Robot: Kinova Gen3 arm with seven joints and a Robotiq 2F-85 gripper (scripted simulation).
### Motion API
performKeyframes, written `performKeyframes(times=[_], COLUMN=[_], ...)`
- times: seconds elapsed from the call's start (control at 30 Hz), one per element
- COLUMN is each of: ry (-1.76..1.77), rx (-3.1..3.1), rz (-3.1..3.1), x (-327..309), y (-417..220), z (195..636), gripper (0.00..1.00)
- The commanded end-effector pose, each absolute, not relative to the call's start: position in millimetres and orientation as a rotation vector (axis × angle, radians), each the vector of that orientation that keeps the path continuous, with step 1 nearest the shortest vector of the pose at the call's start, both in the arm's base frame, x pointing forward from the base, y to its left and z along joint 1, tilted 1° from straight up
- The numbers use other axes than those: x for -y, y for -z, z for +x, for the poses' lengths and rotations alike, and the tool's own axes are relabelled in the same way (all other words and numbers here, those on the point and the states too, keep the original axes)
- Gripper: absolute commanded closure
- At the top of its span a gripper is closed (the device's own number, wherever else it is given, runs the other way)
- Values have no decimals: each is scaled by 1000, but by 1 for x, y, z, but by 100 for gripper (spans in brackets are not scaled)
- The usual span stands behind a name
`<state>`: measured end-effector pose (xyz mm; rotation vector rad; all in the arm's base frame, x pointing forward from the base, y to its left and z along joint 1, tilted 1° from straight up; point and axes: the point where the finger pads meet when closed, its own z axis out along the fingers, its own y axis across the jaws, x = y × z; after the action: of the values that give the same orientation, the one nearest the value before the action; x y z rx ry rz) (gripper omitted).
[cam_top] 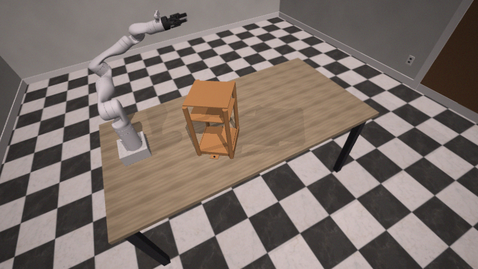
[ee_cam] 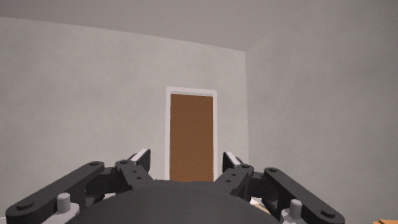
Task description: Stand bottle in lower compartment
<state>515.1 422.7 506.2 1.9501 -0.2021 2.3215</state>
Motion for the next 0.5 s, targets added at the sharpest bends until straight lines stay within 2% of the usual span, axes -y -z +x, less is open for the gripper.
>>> performKeyframes(times=[0.0, 0.47], ry=[-2322, -2266], rx=[199, 272], rz=[1944, 1941], x=[-423, -405], y=[-506, -472], z=[516, 524], gripper=[18, 18])
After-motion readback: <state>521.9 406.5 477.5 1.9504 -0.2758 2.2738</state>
